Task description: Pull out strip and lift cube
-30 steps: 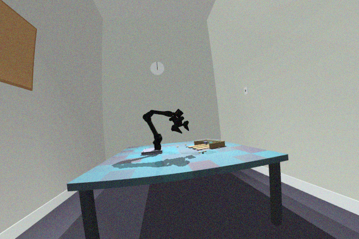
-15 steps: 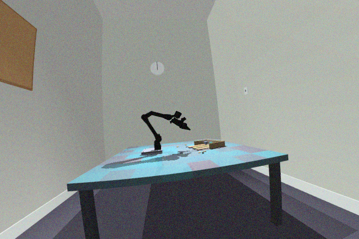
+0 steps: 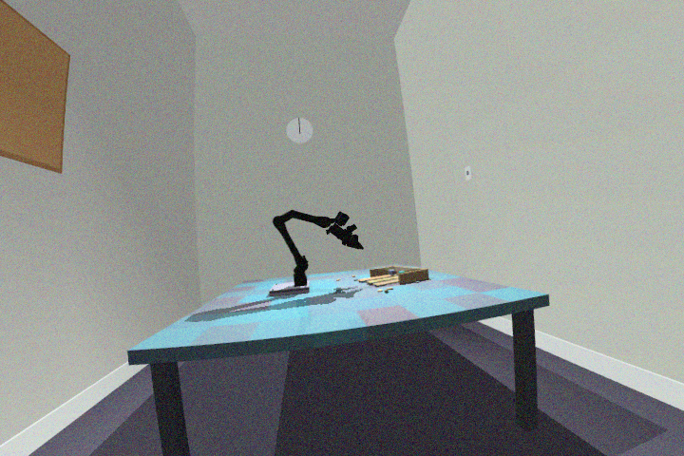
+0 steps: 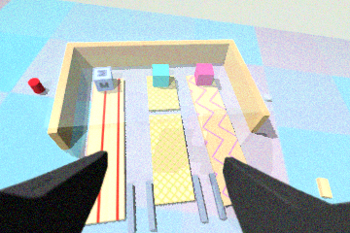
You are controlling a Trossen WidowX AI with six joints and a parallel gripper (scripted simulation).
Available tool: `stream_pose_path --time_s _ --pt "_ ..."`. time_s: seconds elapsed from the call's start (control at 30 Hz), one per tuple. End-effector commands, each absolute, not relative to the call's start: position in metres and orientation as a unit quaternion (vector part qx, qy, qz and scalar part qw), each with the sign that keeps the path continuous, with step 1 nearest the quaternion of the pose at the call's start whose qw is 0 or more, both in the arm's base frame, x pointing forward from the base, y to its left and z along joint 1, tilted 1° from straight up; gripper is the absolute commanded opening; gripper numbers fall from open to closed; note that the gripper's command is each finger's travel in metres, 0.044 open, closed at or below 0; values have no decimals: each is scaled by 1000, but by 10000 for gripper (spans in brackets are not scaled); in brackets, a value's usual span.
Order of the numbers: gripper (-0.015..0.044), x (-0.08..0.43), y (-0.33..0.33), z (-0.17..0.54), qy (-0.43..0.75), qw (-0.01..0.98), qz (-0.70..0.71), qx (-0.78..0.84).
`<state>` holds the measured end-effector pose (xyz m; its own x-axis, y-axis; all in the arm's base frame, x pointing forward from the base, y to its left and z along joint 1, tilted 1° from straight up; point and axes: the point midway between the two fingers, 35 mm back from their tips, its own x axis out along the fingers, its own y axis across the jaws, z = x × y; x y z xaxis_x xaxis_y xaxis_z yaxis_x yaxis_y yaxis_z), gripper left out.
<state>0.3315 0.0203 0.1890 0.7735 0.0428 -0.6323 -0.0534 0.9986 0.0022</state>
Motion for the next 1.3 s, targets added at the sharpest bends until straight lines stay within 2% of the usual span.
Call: stream_pose_path --time_s 0.0,0.27,0.3,0.5,1.27 --pt "216 348 36 173 415 909 45 -16" --pt "6 372 70 130 578 812 67 -42" --pt "0 374 74 124 597 798 69 -46" --pt "0 377 97 89 692 715 75 -71" --pt "0 378 99 62 695 712 75 -72"
